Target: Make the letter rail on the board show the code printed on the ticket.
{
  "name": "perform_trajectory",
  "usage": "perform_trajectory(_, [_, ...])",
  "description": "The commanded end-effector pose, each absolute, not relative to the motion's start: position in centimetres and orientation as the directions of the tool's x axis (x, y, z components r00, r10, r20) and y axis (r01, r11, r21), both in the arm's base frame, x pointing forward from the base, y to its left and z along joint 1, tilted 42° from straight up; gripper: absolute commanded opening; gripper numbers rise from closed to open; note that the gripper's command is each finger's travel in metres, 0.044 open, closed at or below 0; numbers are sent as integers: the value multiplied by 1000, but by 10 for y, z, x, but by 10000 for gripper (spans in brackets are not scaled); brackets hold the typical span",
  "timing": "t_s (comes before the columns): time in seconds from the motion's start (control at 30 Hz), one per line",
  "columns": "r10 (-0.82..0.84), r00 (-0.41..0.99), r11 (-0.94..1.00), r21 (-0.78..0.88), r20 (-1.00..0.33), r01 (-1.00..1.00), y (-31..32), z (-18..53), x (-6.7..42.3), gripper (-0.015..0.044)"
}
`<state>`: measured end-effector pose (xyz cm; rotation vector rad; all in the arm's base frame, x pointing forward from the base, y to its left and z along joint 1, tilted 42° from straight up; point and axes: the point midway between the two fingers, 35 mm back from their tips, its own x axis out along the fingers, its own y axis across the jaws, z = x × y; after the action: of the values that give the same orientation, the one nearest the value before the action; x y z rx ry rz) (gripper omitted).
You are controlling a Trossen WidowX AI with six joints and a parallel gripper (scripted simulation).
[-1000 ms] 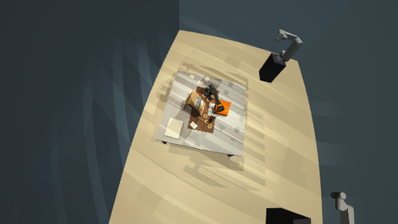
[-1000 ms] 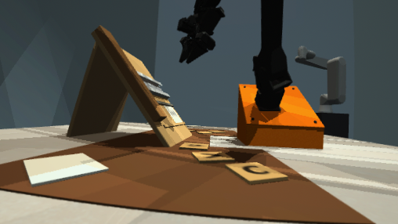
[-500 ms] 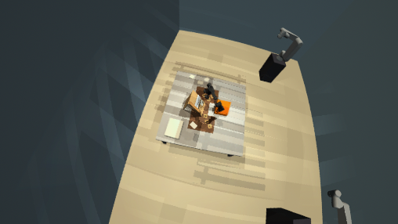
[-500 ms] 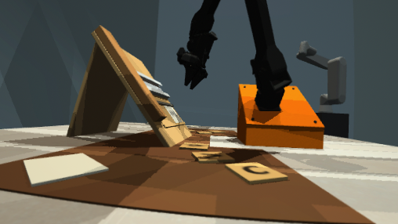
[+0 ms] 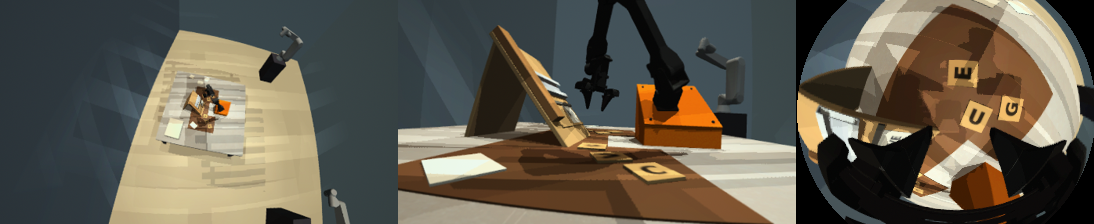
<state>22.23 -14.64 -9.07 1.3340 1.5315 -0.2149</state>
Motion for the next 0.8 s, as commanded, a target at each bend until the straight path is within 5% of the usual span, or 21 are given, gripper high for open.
perform_trajectory(0.0, [646,55,187,228,-762,955,-124,-128,200,340])
perform_trajectory(0.77, [647,56,187,229,-761,955,-104,-155,197,340])
